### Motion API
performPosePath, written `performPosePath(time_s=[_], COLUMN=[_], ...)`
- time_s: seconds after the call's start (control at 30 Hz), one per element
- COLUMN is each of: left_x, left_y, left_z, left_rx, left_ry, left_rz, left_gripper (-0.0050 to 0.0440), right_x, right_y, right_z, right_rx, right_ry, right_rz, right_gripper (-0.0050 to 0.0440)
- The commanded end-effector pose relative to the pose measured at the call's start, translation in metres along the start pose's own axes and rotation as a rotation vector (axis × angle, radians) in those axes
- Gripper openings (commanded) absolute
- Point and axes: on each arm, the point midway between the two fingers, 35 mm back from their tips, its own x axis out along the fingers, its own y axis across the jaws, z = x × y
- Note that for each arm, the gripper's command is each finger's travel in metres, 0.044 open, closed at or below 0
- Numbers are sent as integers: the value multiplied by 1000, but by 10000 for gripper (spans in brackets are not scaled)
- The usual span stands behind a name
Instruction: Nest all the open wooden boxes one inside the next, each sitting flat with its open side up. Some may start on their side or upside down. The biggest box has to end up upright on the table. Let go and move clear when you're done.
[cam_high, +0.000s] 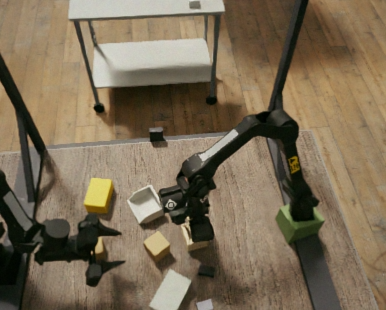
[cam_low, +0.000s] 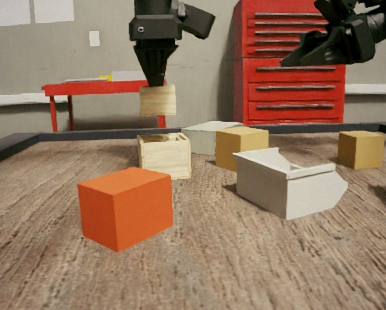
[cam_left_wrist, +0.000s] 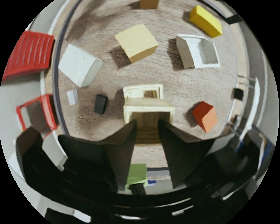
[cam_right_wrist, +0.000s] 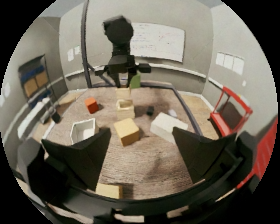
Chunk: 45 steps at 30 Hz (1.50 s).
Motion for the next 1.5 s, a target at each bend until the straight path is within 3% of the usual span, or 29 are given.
performPosePath(time_s=[0.0,0.43,0.83,1.47], left_x=[-11,-11,-12,-11], left_y=[-1,-1,0,-1], left_z=[7,7,10,7], left_rx=[10,10,14,533], left_ry=[-39,-39,-41,-37], left_rz=[5,5,4,15], left_gripper=[204,204,204,204], right_x=[-8,-33,-35,-35], right_y=[5,23,25,25], right_z=[1,16,21,21], right_rx=[6,-21,-36,-36], right_ry=[-67,-228,-250,-250], right_rz=[19,72,77,77], right_gripper=[400,400,400,400])
